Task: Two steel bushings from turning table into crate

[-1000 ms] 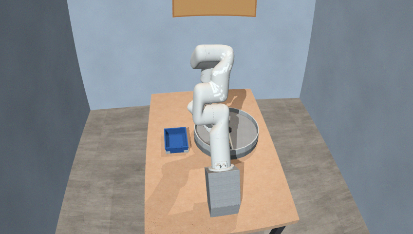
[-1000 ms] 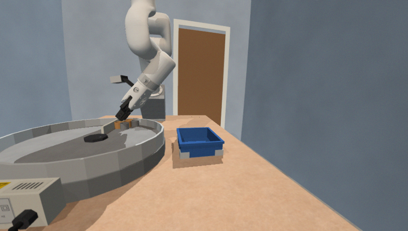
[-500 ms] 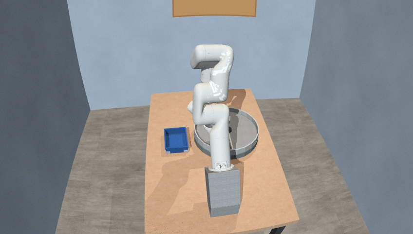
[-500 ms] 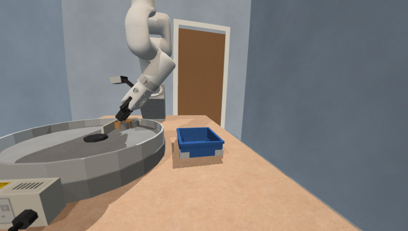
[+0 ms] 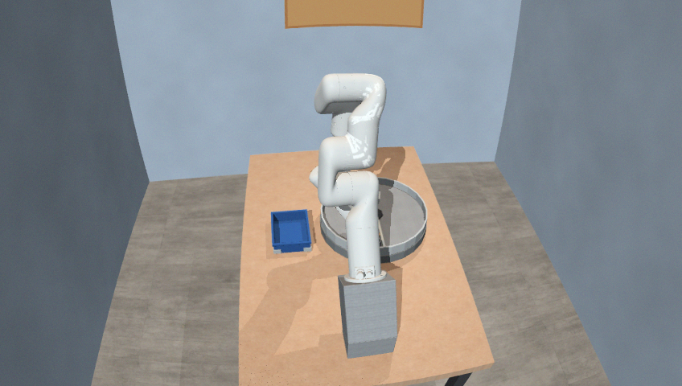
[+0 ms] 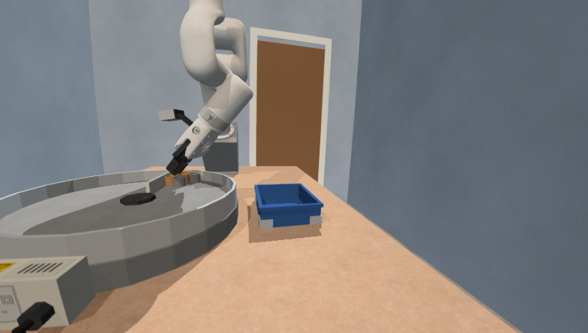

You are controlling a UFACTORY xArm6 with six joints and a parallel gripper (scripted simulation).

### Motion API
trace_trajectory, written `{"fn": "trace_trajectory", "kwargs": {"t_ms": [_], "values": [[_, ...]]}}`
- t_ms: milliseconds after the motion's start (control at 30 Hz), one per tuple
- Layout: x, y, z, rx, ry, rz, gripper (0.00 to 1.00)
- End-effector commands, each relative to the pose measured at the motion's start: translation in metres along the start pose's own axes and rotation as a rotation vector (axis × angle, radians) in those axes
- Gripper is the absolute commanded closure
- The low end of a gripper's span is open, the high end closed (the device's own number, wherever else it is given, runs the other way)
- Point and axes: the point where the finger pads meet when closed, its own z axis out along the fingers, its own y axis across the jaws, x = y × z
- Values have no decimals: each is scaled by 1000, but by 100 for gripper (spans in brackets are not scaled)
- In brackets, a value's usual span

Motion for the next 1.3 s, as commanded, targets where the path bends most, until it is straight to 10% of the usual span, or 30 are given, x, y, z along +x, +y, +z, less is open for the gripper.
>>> {"fn": "trace_trajectory", "kwargs": {"t_ms": [0,1267], "values": [[0,0,-1,1,-1,1,86],[-7,0,7,1,-1,1,86]]}}
